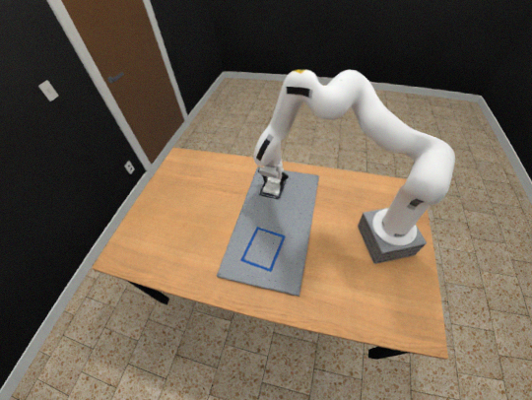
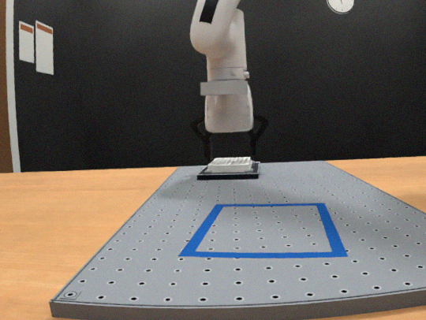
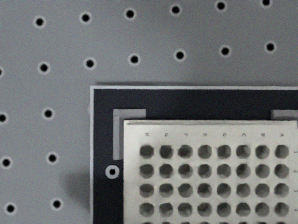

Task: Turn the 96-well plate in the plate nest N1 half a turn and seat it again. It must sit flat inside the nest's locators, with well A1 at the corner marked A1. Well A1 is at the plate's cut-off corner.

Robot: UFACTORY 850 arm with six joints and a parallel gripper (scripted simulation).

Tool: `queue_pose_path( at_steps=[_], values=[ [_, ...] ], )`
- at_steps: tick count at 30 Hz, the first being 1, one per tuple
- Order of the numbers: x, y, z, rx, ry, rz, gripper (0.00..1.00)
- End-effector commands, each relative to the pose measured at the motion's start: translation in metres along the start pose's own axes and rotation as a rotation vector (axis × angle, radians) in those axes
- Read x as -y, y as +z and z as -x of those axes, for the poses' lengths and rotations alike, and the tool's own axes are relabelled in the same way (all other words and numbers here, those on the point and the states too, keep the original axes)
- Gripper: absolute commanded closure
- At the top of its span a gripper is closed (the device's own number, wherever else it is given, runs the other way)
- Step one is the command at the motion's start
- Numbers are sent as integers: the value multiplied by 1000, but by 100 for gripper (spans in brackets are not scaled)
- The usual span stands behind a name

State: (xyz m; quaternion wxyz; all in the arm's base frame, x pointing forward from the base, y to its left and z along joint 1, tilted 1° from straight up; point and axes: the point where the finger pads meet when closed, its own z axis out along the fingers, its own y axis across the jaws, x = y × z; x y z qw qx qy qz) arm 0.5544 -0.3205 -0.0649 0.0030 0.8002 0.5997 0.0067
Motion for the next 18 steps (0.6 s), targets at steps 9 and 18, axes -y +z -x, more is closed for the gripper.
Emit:
queue_pose_path(
  at_steps=[9,18],
  values=[
    [-1,5,0,1,0,2,0],
    [-1,7,0,0,0,2,0]
  ],
)
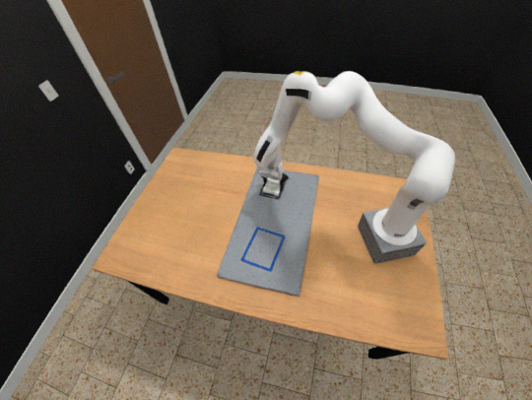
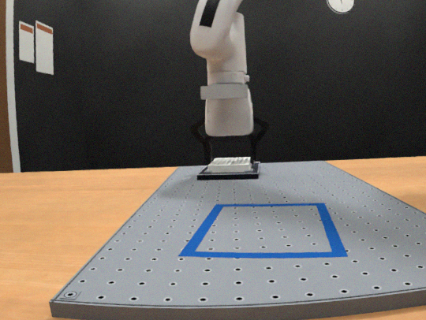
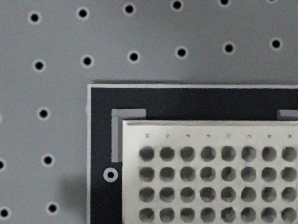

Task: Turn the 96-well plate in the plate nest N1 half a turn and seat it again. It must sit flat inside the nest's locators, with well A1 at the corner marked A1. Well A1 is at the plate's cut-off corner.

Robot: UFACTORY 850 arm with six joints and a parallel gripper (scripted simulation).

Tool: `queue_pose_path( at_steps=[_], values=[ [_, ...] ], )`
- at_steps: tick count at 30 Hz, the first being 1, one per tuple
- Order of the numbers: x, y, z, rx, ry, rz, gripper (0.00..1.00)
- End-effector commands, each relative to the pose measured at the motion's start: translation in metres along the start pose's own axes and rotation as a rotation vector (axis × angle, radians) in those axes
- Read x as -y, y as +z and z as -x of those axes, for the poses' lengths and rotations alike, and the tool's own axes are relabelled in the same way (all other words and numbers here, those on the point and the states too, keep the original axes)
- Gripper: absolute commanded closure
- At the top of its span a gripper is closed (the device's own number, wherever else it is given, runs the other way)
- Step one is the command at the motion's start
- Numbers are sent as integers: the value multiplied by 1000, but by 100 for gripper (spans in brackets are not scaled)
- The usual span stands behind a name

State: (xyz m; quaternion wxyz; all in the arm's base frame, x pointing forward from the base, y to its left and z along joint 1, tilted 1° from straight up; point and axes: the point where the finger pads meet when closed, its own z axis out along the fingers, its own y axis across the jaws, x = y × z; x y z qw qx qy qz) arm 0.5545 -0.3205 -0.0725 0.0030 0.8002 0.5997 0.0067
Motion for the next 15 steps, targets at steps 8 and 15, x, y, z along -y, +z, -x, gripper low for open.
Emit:
queue_pose_path(
  at_steps=[8,15],
  values=[
    [-1,-1,0,0,0,2,0],
    [-1,-2,0,0,0,2,100]
  ],
)
